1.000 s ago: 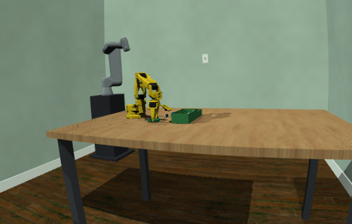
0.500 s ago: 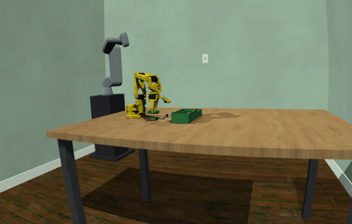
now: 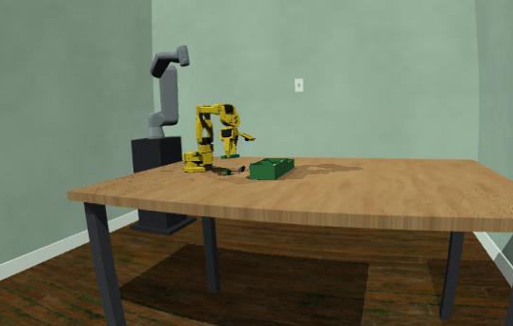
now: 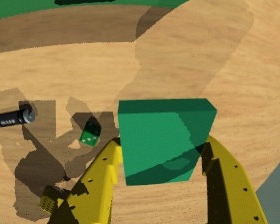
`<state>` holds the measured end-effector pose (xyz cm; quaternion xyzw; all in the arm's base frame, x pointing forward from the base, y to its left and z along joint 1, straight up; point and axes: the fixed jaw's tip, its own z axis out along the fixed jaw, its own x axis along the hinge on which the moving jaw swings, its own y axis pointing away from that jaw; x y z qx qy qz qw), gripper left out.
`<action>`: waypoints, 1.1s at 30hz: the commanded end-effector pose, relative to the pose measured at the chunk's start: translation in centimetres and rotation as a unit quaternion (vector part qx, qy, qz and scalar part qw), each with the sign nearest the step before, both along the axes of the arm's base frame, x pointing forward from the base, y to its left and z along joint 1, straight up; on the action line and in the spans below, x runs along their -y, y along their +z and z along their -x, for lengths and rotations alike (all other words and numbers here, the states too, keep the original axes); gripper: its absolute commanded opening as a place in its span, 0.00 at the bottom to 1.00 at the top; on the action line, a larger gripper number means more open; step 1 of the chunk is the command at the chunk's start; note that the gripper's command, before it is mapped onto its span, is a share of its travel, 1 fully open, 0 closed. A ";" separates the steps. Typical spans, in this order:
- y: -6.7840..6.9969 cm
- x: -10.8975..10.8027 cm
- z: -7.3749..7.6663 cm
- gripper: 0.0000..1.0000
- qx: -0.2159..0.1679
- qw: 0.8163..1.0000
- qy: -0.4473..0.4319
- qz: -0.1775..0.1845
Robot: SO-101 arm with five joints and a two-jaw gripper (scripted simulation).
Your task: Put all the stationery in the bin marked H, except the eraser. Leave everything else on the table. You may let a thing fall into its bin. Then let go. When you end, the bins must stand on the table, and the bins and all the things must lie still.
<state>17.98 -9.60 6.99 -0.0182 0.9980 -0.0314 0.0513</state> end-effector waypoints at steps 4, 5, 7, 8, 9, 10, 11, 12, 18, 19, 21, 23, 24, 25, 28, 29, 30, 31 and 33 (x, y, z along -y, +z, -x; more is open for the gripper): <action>3.0 -0.7 -4.3 0.00 0.078 0.995 -0.062 0.013; 3.0 -0.7 -4.3 0.00 0.078 0.995 -0.062 0.013; 3.1 -0.7 -4.5 0.00 0.081 0.995 -0.065 0.013; 3.2 -0.7 -4.5 0.00 0.083 0.994 -0.066 0.012; 3.2 -0.7 -4.5 0.00 0.083 0.994 -0.066 0.012; 3.2 -0.7 -4.6 0.00 0.083 0.994 -0.066 0.012; 3.2 -0.7 -4.6 0.00 0.084 0.994 -0.067 0.013; 3.2 -0.8 -4.8 0.00 0.088 0.994 -0.070 0.013; 3.3 -1.0 -8.1 0.00 0.160 0.980 -0.114 0.011; 3.3 -1.1 -8.8 0.00 0.176 0.977 -0.124 0.009; 3.4 -1.4 -10.1 0.00 0.205 0.969 -0.141 0.003; 3.4 -1.4 -10.1 0.00 0.205 0.969 -0.141 0.003; 3.5 -1.5 -10.6 0.00 0.216 0.965 -0.148 0.000; 3.6 -1.6 -11.0 0.00 0.225 0.962 -0.153 -0.002; 3.6 -1.7 -11.5 0.00 0.236 0.959 -0.159 -0.006; 3.6 -1.7 -11.5 0.00 0.237 0.958 -0.159 -0.006; 3.6 -1.7 -11.5 0.00 0.237 0.958 -0.159 -0.006; 3.6 -1.7 -11.5 0.00 0.237 0.958 -0.159 -0.006; 3.6 -1.7 -11.5 0.00 0.237 0.958 -0.159 -0.006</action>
